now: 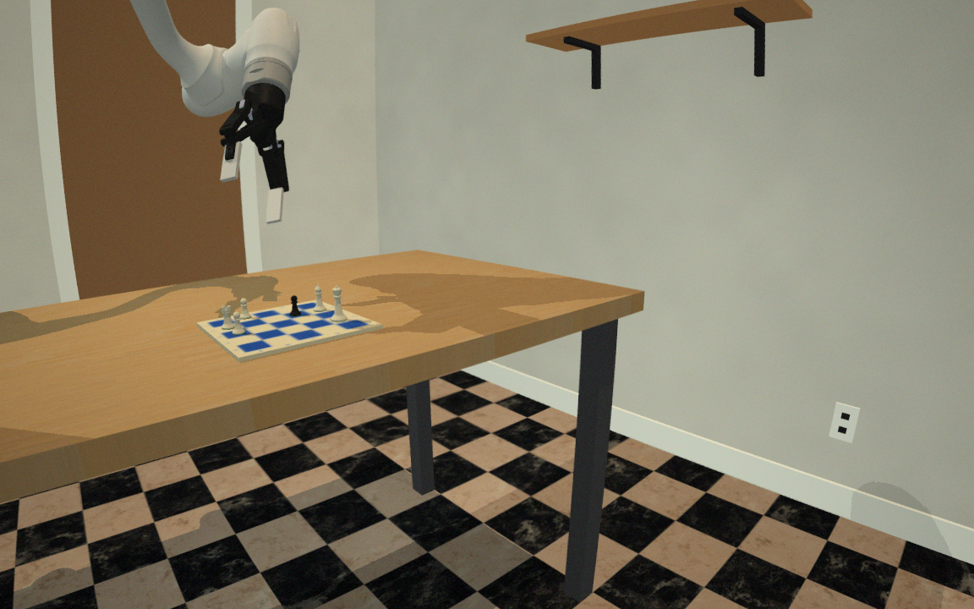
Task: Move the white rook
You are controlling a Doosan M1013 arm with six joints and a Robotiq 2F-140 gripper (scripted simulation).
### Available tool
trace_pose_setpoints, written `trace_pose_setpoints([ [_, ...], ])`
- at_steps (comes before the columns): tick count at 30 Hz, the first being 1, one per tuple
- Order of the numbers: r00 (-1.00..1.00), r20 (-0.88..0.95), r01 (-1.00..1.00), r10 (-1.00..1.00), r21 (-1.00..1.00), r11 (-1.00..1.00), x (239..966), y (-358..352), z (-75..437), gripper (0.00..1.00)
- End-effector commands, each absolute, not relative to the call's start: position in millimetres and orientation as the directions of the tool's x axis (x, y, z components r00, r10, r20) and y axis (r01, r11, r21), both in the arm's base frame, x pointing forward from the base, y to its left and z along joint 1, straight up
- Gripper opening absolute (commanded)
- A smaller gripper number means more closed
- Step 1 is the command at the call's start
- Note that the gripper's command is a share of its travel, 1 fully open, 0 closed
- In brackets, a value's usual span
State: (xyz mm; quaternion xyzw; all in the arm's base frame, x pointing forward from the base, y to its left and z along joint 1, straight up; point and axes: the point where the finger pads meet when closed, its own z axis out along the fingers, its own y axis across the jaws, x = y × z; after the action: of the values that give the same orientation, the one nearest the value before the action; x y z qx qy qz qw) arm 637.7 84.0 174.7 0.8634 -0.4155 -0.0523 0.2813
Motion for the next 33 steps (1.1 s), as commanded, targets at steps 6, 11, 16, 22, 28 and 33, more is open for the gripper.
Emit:
trace_pose_setpoints([
  [6,0.467,0.423,-0.813,-0.776,0.551,-0.188,634,112,141,1.00],
  [11,0.358,0.584,-0.871,-0.728,0.490,-0.035,633,129,124,1.00],
  [16,0.251,0.715,-0.916,-0.653,0.394,0.080,631,146,110,1.00],
  [22,0.148,0.810,-0.947,-0.567,0.282,0.156,630,161,98,1.00],
  [28,-0.028,0.908,-0.973,-0.417,0.070,0.220,628,187,82,1.00],
  [33,-0.131,0.933,-0.973,-0.336,-0.055,0.226,627,201,73,1.00],
])
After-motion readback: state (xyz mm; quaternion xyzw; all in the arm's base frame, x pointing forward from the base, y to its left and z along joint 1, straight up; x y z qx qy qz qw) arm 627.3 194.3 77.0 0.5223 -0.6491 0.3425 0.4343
